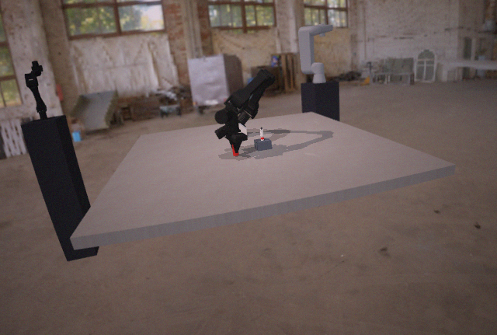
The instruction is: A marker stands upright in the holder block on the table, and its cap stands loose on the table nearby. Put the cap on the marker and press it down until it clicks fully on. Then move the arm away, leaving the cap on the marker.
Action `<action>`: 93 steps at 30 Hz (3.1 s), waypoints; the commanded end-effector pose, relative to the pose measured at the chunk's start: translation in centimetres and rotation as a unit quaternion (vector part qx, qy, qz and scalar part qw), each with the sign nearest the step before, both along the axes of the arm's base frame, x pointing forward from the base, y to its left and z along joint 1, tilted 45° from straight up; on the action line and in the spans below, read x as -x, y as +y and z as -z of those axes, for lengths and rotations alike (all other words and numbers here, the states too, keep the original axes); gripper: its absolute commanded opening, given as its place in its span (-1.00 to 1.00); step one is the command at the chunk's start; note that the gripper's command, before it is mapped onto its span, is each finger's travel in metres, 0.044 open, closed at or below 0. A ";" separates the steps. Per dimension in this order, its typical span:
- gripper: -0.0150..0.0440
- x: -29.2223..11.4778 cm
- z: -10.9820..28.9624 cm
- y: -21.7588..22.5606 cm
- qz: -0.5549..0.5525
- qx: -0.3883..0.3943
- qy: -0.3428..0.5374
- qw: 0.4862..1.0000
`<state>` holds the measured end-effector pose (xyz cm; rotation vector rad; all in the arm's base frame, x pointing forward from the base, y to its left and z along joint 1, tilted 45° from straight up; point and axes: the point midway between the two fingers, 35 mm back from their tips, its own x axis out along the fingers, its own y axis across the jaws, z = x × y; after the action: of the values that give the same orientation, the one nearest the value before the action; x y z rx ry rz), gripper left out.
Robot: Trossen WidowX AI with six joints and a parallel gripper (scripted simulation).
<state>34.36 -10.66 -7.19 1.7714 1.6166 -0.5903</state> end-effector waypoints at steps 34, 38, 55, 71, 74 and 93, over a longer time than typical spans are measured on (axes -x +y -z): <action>-0.49 1.7 -9.0 -2.1 0.002 0.005 -0.005 1.000; -0.49 2.0 -10.2 -1.5 0.002 0.004 -0.005 1.000; -0.49 4.0 -15.0 0.9 0.002 0.003 -0.004 1.000; -0.49 6.0 -18.2 3.1 0.001 0.002 -0.003 1.000; -0.49 5.9 -18.0 3.2 0.001 0.002 -0.003 1.000; -0.49 5.5 -16.3 4.8 0.002 0.003 -0.003 1.000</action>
<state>28.88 -6.30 9.51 1.7632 1.6021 -0.5867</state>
